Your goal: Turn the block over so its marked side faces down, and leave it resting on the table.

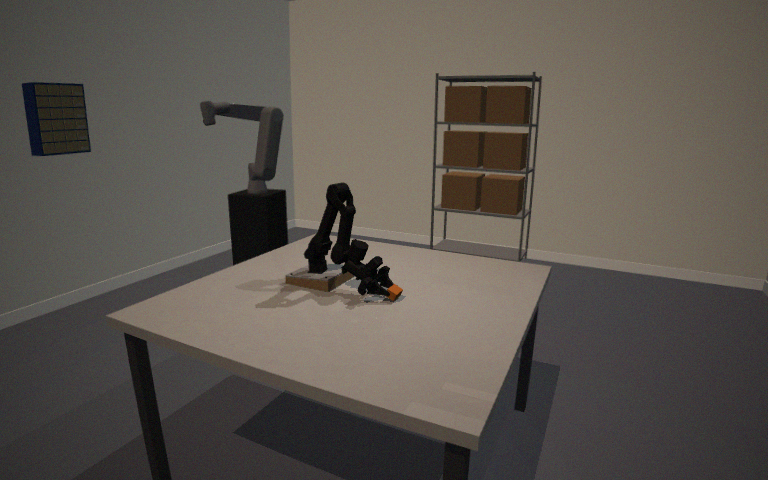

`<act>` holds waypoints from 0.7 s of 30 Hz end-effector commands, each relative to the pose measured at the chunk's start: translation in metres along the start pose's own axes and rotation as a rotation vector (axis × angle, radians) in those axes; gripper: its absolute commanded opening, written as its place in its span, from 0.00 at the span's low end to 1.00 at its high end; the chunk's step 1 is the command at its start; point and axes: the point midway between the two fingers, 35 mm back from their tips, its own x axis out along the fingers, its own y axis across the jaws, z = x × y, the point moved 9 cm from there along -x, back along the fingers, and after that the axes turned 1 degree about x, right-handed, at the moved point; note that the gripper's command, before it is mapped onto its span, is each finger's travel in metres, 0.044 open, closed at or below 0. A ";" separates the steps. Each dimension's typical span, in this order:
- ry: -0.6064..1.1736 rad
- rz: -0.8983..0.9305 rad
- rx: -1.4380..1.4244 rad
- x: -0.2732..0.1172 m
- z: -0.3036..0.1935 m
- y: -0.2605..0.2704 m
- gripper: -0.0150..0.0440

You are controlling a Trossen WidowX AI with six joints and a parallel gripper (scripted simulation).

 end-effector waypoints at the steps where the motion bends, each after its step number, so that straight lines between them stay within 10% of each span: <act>1: -0.004 0.003 0.003 0.000 0.000 0.000 0.25; 21: -0.004 0.003 0.003 0.000 0.000 0.000 1.00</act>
